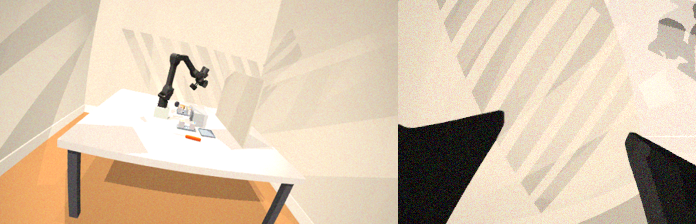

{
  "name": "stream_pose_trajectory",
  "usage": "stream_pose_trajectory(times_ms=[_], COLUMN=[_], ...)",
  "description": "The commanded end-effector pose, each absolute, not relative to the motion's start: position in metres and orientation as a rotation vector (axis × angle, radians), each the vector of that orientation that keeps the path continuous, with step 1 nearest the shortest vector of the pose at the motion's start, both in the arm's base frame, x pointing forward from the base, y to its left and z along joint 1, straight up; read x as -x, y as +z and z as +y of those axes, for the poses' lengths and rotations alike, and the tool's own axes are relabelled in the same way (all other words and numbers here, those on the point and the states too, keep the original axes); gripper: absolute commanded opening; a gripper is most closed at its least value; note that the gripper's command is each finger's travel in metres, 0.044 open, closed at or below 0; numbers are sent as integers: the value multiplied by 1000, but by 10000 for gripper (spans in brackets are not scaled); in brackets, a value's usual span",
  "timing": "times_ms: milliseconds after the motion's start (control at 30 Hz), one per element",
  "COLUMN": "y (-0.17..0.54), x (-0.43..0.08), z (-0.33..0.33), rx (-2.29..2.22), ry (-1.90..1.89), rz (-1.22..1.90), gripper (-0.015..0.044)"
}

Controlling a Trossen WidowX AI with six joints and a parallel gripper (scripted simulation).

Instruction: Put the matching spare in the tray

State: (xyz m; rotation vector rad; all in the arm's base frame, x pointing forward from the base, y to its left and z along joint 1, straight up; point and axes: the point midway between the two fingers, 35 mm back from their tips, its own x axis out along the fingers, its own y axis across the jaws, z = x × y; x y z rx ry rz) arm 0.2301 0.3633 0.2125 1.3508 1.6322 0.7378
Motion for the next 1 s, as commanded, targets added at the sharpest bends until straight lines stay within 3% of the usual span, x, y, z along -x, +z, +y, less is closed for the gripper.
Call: stream_pose_trajectory(times_ms=[0,467,967], y=[194,162,165], x=[-300,-382,-371], z=[332,211,59], rx=[-1210,-628,61], ry=[584,250,118], rz=[1411,1250,1491], gripper=[440,440,440])
